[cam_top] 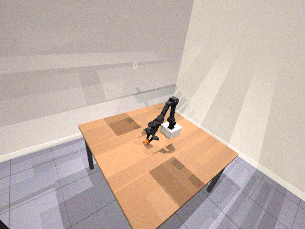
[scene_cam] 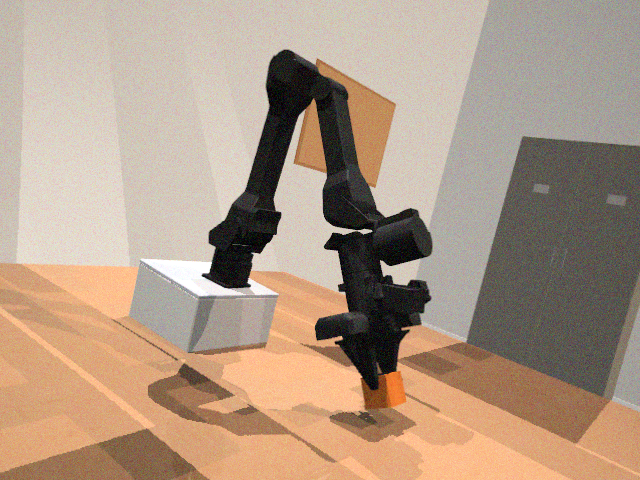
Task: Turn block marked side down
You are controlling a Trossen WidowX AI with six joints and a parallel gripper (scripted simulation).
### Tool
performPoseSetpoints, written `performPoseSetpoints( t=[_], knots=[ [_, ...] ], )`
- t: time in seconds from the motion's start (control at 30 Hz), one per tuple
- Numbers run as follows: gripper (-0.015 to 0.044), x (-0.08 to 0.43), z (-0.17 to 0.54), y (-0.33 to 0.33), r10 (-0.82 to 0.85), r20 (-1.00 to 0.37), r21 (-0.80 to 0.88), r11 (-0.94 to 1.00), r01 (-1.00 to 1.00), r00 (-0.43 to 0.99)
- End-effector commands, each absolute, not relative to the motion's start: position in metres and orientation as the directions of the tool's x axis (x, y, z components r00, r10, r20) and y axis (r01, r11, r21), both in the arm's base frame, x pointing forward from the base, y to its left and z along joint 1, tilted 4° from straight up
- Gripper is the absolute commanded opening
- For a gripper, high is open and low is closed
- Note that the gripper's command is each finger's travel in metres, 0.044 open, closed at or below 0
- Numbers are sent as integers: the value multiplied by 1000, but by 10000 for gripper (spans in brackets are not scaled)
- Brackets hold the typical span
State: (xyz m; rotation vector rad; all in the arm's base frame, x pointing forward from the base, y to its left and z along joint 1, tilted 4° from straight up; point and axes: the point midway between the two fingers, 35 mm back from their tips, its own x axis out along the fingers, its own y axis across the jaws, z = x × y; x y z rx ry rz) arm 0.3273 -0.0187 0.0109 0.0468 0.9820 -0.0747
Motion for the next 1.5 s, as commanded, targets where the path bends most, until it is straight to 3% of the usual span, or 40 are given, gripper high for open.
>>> performPoseSetpoints(
  t=[0.0,0.67,1.47],
  knots=[
    [0,327,12,-20,-50,-819,4,996,93,572],
    [0,344,-22,-20,-67,-660,2,996,91,748],
    [0,326,-20,-19,-82,-431,4,996,93,899]
  ],
)
